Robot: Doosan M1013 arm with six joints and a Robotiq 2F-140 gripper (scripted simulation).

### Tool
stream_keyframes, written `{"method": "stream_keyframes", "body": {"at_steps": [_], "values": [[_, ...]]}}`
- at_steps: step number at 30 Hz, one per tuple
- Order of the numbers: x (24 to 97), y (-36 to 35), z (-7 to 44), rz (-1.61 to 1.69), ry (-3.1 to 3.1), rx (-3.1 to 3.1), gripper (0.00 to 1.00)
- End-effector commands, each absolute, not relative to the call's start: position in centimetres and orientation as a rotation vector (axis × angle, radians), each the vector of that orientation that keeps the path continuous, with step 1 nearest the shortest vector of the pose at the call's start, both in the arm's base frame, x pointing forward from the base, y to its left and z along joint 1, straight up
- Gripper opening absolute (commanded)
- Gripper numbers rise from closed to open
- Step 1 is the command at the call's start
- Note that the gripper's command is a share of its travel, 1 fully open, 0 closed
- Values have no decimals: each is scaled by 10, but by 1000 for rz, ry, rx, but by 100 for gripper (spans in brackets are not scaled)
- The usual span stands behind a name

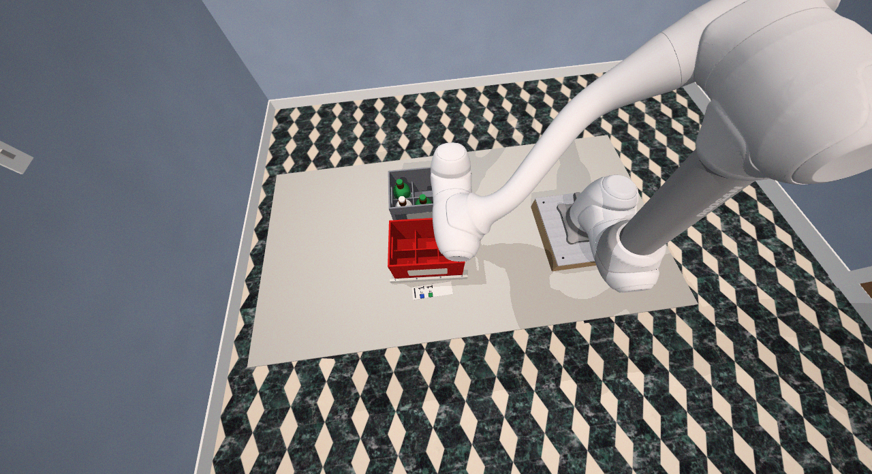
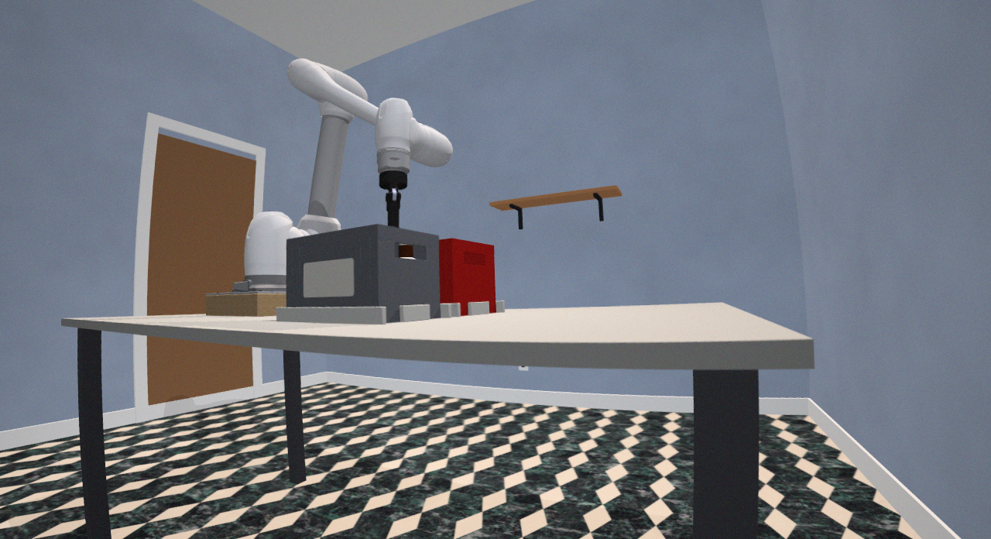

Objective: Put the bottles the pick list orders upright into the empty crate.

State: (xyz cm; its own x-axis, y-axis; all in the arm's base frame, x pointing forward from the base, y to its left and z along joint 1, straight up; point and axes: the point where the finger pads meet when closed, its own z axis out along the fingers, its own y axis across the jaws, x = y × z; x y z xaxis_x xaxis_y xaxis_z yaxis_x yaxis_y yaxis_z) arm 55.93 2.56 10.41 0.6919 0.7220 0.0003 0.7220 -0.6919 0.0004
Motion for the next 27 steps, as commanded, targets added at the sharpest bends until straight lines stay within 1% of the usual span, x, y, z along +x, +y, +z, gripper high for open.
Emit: {"method": "stream_keyframes", "body": {"at_steps": [1,27], "values": [[559,26,102,1,1233,2889,0],[559,26,100,1,1233,2889,0]]}}
